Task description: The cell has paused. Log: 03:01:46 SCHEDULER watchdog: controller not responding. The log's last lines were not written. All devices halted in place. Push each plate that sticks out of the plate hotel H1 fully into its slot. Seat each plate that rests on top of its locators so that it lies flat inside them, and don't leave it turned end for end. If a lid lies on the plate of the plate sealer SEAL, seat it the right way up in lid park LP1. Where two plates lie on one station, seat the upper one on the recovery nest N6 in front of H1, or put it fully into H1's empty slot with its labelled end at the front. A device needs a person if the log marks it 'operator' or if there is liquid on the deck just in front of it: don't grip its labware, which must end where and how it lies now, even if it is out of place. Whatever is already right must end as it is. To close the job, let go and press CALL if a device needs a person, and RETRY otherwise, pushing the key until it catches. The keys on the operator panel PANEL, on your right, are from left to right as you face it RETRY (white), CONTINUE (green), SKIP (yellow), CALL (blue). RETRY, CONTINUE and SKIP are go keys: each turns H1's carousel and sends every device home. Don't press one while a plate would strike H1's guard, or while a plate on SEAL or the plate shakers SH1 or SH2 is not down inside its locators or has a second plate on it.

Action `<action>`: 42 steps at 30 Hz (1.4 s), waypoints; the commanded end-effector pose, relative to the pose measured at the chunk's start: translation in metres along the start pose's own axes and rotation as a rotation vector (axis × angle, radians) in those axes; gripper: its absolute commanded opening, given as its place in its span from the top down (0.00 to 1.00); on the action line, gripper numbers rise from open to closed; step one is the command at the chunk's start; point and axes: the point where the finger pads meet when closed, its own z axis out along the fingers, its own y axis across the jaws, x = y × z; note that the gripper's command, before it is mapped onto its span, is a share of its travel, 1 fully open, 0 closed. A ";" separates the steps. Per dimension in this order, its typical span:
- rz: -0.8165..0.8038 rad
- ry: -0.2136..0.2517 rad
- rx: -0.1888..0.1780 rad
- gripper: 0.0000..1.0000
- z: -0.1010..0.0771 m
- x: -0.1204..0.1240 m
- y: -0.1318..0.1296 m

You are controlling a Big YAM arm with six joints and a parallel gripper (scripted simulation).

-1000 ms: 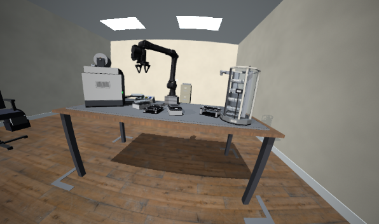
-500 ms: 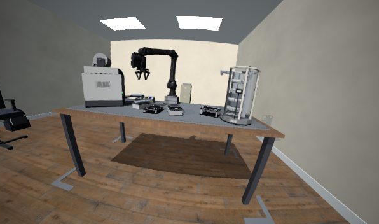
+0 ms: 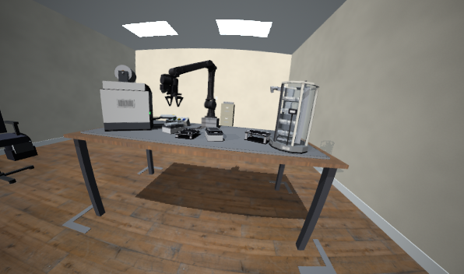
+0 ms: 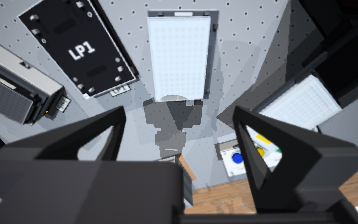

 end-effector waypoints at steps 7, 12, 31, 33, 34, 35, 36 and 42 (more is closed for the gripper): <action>0.002 0.012 0.000 0.00 0.057 0.001 -0.008; 0.002 0.012 0.000 0.00 0.073 0.001 -0.008; 0.002 0.012 0.000 0.00 0.096 0.002 -0.008; 0.002 0.012 0.000 0.00 0.099 0.002 -0.008; 0.002 0.012 0.000 0.00 0.100 0.002 -0.008; 0.002 0.012 0.000 0.00 0.102 0.002 -0.008; 0.002 0.012 0.000 0.00 0.103 0.003 -0.008; 0.002 0.012 0.000 0.00 0.111 0.004 -0.008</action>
